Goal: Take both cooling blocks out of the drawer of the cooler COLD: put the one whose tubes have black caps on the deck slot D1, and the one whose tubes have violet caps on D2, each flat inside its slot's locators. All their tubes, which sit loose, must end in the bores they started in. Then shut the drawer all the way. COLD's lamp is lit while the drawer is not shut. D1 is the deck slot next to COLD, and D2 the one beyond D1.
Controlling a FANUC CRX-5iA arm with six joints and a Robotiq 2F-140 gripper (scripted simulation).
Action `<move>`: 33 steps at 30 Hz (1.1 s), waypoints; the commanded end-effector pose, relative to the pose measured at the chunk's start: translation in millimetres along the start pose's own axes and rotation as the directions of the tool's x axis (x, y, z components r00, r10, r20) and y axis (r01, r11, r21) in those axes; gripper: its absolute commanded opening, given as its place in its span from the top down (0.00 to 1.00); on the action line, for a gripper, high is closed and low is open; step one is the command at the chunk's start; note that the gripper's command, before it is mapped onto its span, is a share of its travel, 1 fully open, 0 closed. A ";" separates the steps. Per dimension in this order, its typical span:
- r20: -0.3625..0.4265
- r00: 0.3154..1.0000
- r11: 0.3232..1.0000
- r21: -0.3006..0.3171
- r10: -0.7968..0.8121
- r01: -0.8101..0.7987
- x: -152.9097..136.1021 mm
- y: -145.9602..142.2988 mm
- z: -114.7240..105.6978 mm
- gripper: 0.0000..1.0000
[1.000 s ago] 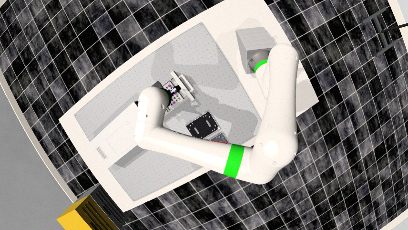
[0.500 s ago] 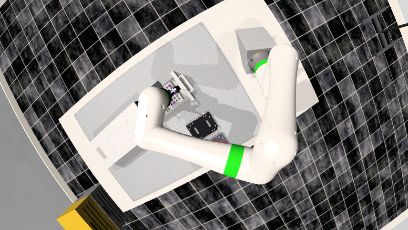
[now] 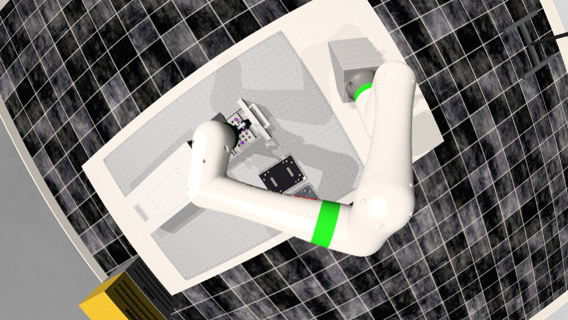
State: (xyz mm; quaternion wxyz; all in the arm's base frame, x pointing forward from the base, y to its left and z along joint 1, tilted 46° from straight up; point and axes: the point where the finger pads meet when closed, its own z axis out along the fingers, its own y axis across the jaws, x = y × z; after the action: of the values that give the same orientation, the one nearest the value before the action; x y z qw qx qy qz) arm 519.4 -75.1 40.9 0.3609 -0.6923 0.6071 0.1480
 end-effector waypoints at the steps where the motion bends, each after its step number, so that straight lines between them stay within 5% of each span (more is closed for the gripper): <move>1: -0.001 1.000 1.000 0.001 0.000 0.000 0.4 -0.2 -0.8 0.76; 10: -0.001 1.000 1.000 0.001 0.000 0.000 0.4 -0.2 -0.8 0.90; 33: -0.001 1.000 1.000 0.001 0.000 0.000 0.4 -0.2 -0.8 0.90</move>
State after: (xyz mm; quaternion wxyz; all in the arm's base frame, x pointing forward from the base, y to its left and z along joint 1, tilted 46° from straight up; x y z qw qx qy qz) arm 519.4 -75.1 40.9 0.3609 -0.6923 0.6071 0.1480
